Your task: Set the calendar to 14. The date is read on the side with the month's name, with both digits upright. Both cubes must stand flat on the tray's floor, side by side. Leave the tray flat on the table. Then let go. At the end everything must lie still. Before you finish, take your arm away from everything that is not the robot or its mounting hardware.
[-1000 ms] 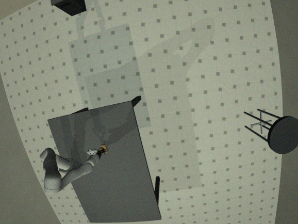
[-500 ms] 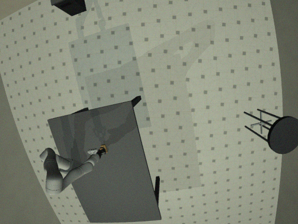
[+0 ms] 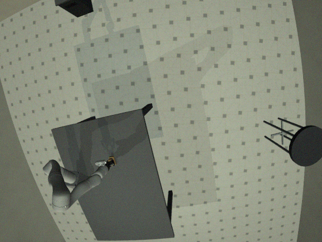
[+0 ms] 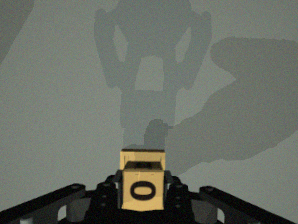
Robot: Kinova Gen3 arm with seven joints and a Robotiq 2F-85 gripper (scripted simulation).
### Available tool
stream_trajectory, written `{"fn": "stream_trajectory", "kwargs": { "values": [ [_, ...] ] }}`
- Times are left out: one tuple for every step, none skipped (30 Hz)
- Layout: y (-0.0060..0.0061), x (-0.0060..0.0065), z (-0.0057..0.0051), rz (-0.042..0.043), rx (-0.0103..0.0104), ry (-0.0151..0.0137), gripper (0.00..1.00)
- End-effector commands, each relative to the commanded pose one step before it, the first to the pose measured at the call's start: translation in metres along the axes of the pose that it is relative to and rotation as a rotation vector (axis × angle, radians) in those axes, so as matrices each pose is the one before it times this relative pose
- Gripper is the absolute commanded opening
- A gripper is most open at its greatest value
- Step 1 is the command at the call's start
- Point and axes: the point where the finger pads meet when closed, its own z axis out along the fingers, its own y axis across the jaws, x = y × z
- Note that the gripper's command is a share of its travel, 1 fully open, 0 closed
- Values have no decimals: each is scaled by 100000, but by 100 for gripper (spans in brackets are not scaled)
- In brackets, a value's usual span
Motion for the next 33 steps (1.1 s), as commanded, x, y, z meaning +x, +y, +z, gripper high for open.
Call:
{"fn": "stream_trajectory", "kwargs": {
  "values": [
    [-98,37,242,255,186,372,28],
    [0,0,51,0,-1,0,28],
    [0,0,46,0,0,0,28],
    [0,0,0,0,0,0,28],
    [0,0,0,0,0,0,28],
    [0,0,41,0,0,0,28],
    [0,0,36,0,0,0,28],
    [0,0,31,0,1,0,28],
    [0,0,26,0,1,0,28],
    [0,0,21,0,1,0,28],
    [0,0,17,0,1,0,28],
    [0,0,12,0,0,0,28],
    [0,0,9,0,0,0,28],
    [0,0,5,0,0,0,28],
    [0,0,3,0,0,0,28],
    [0,0,1,0,0,0,28],
    [0,0,0,0,0,0,28],
    [0,0,0,0,0,0,28],
    [0,0,0,0,0,0,28],
    [0,0,0,0,0,0,28],
    [0,0,0,0,0,0,28],
    [0,0,0,0,0,0,28],
    [0,0,0,0,0,0,28],
    [0,0,0,0,0,0,28],
    [0,0,0,0,0,0,28],
    [0,0,0,0,0,0,28],
    [0,0,0,0,0,0,28],
    [0,0,0,0,0,0,28],
    [0,0,0,0,0,0,28],
    [0,0,0,0,0,0,28],
    [0,0,0,0,0,0,28],
    [0,0,0,0,0,0,28],
    [0,0,0,0,0,0,28]
  ]
}}
